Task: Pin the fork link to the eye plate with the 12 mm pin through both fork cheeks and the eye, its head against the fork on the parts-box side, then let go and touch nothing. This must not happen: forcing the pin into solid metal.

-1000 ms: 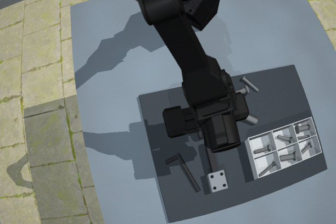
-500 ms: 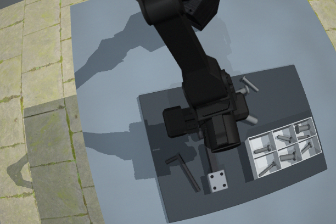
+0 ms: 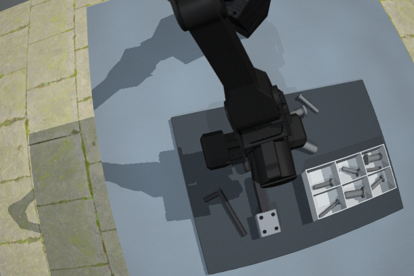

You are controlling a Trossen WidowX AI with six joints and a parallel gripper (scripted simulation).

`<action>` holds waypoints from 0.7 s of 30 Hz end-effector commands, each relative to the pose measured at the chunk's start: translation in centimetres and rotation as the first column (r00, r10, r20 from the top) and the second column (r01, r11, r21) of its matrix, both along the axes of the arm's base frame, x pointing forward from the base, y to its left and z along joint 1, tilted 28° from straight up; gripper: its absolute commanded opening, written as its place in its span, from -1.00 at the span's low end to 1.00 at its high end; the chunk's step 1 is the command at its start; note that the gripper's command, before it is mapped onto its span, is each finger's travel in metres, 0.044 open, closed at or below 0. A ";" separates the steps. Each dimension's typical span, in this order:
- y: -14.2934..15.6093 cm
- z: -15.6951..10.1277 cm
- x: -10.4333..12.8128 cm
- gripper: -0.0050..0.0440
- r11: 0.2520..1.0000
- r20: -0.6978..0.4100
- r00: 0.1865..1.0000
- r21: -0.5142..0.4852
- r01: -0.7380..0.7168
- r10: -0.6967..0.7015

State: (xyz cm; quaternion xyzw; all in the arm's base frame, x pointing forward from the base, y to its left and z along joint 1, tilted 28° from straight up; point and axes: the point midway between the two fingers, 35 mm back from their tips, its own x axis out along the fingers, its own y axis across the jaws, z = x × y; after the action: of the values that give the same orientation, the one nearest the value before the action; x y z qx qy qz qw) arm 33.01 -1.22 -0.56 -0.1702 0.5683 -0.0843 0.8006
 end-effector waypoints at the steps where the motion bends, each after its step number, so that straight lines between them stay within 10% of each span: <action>1: 0.1 0.1 0.3 -0.29 1.000 0.011 1.000 0.006 -0.006 0.006; 21: 0.2 0.2 0.8 -0.29 1.000 0.011 1.000 0.006 -0.006 0.006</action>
State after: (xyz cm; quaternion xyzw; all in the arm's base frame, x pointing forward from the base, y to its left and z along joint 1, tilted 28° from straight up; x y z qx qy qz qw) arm 33.04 -1.22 -0.54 -0.1709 0.5714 -0.0837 0.7983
